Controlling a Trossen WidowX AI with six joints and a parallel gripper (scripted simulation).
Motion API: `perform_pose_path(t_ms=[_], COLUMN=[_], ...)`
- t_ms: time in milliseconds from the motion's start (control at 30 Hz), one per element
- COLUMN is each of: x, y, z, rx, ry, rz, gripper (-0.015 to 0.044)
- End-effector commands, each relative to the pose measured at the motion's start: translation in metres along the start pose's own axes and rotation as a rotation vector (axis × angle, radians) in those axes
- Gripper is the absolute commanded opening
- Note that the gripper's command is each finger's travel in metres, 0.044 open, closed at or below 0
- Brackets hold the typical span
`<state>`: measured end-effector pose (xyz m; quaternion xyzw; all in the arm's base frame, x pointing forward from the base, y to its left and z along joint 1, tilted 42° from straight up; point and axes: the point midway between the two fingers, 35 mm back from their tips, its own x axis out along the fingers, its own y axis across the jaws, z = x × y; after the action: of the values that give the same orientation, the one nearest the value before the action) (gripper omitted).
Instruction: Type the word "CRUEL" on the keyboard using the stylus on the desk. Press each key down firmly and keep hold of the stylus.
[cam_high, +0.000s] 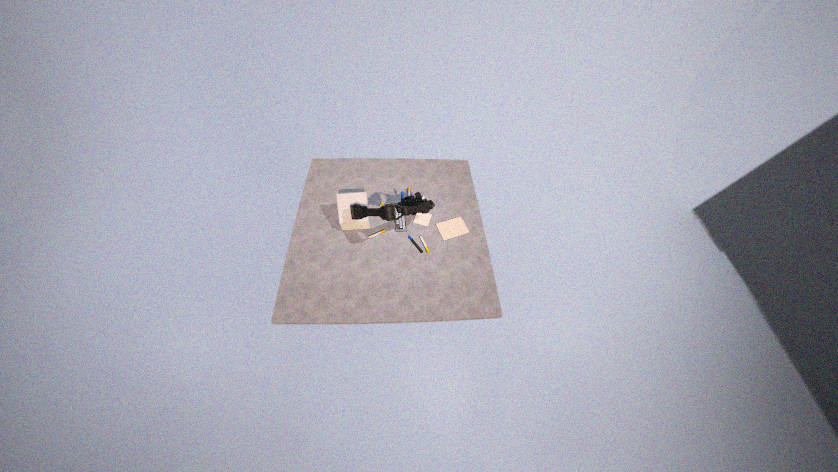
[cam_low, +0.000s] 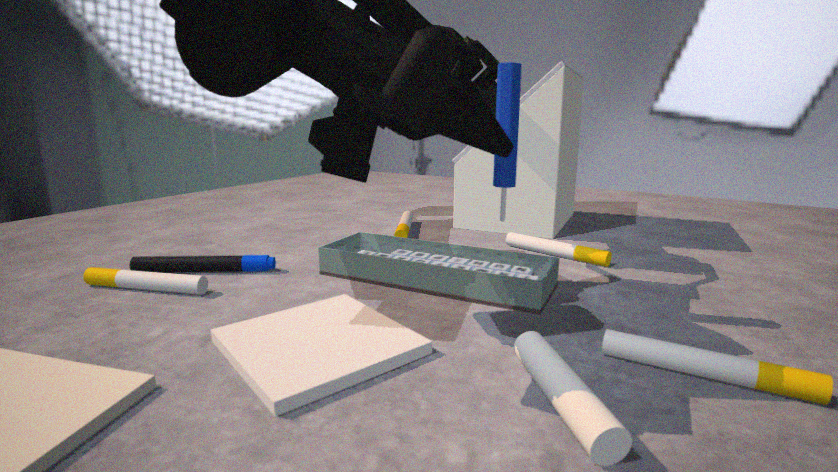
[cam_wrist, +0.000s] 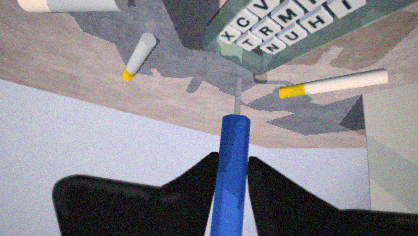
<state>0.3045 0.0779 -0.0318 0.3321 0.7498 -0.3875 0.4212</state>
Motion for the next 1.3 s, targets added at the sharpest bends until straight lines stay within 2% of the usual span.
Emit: perform_pose_path(t_ms=[0, 300, 967, 1067, 1267], x=[0.002, 0.020, 0.020, 0.020, 0.020], y=[0.002, 0.000, 0.000, 0.002, 0.003], z=[-0.001, 0.029, 0.029, 0.030, 0.032], rx=[0.027, 0.028, 0.028, 0.028, 0.028], ry=[0.008, 0.007, 0.007, 0.007, 0.006], rz=[0.002, 0.000, 0.000, 0.001, 0.001], gripper=[0.0000, 0.0000, 0.0000, 0.0079, 0.0081])
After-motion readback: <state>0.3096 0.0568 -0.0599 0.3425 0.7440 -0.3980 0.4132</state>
